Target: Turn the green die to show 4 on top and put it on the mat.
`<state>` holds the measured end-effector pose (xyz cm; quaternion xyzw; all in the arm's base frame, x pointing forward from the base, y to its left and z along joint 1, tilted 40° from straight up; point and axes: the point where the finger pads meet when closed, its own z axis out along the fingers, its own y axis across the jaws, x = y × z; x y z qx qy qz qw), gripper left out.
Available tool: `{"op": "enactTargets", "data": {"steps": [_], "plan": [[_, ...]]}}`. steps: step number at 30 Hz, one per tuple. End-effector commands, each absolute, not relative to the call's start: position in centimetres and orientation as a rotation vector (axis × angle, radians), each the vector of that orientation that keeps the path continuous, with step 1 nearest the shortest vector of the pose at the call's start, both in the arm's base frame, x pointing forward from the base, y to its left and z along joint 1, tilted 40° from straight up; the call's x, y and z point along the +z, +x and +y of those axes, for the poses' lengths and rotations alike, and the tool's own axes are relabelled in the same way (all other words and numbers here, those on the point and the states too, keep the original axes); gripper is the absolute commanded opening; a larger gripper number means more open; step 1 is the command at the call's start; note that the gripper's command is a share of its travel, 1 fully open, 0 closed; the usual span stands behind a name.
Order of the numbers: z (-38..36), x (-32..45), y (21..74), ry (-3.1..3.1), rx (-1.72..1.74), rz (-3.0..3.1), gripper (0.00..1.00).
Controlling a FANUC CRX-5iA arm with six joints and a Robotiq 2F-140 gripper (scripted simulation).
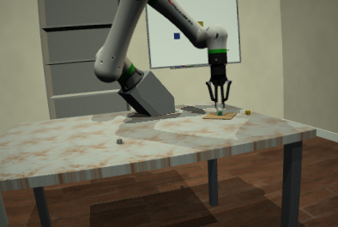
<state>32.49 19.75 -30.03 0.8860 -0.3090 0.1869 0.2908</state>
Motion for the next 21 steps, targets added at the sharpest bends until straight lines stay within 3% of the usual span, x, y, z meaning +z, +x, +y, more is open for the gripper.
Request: {"op": "enactTargets", "data": {"steps": [1, 11, 21], "plan": [[19.78, -30.03, 32.50, 2.363, 0.499, -0.824, 0.18], [19.78, -30.03, 32.50, 2.363, 0.499, -0.824, 0.21], [19.78, -30.03, 32.50, 2.363, 0.499, -0.824, 0.29]]}}
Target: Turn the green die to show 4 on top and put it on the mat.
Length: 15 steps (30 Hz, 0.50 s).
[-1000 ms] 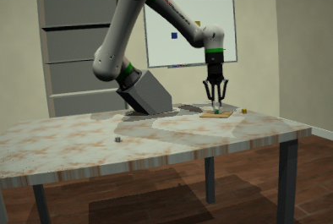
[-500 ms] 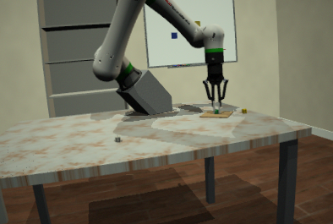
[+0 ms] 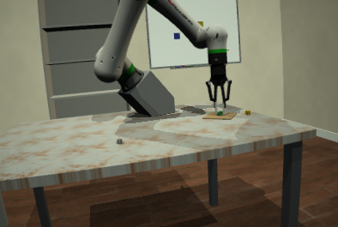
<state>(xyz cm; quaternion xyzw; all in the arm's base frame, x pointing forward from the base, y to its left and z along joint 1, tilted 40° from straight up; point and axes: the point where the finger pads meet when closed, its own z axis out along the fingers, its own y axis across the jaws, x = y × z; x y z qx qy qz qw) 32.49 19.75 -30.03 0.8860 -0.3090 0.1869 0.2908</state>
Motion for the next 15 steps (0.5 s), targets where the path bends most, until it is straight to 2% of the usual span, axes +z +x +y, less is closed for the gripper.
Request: {"op": "enactTargets", "data": {"steps": [1, 15], "plan": [[19.78, -30.03, 32.50, 2.363, 0.499, -0.824, 0.29], [19.98, -29.79, 32.45, 2.363, 0.499, -0.824, 0.29]]}}
